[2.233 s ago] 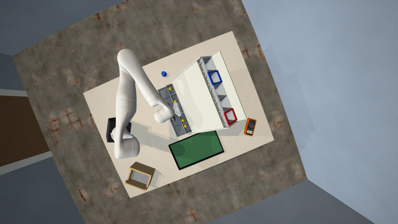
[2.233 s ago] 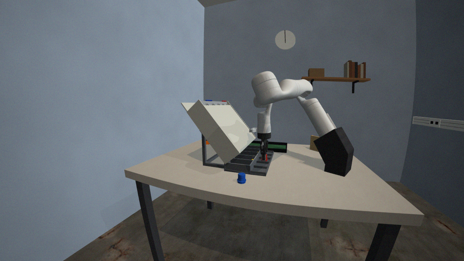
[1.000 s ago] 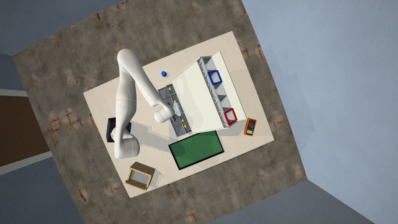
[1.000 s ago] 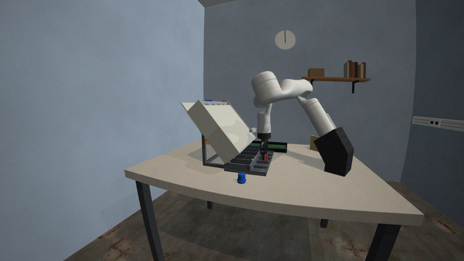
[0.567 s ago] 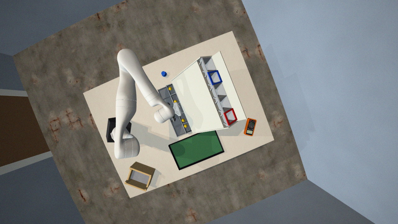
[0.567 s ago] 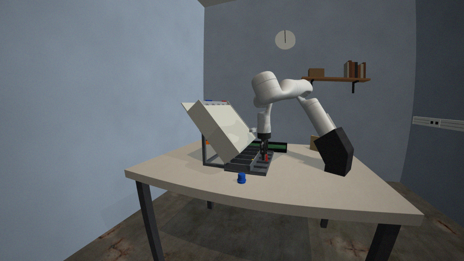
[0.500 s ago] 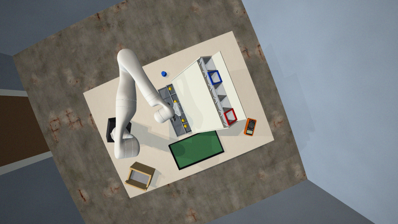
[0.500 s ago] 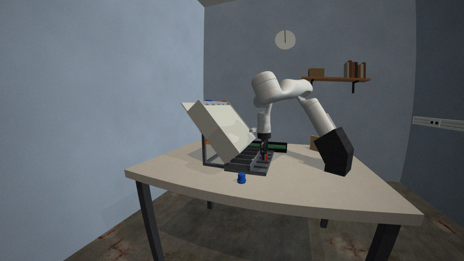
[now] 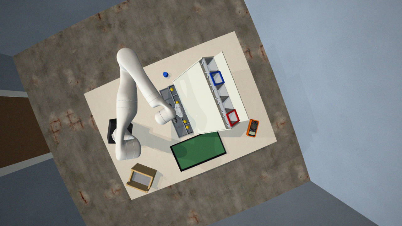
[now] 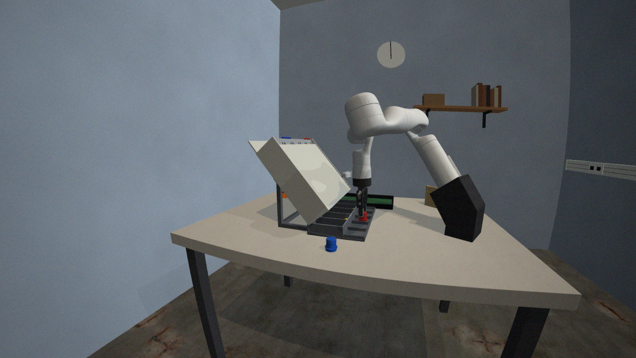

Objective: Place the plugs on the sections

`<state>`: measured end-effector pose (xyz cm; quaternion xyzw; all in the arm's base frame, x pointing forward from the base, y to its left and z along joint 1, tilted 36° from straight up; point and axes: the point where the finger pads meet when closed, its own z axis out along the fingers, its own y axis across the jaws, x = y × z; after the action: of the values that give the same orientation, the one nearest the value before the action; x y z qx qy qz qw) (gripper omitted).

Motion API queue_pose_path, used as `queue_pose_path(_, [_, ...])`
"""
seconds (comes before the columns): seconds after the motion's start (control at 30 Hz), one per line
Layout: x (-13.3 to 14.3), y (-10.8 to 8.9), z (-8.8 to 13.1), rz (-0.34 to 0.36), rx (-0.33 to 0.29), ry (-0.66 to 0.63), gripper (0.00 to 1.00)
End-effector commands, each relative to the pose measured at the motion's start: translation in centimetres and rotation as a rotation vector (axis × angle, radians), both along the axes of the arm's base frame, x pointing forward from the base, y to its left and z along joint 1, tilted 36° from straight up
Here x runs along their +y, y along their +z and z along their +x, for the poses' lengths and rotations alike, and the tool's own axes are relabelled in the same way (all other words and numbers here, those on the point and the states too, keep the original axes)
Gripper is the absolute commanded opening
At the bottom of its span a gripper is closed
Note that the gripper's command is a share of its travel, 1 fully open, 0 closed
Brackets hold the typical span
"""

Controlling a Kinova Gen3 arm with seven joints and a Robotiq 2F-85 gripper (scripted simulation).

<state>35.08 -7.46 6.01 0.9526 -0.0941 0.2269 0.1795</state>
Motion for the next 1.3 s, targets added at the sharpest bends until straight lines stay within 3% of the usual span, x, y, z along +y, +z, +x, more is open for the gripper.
queue_pose_path(0.0, [0.4, 0.3, -0.2, 0.005, 0.001, 0.005, 0.65])
queue_pose_path(0.33, [0.4, 0.3, -0.2, 0.005, 0.001, 0.005, 0.65])
queue_pose_path(0.37, [1.1, 1.9, -1.1, 0.002, -0.004, 0.004, 0.65])
queue_pose_path(0.9, [1.1, 1.9, -1.1, 0.002, -0.004, 0.004, 0.65])
queue_pose_path(0.93, [2.0, 3.6, -1.9, 0.001, -0.011, 0.003, 0.65])
queue_pose_path(1.27, [2.0, 3.6, -1.9, 0.001, -0.011, 0.003, 0.65])
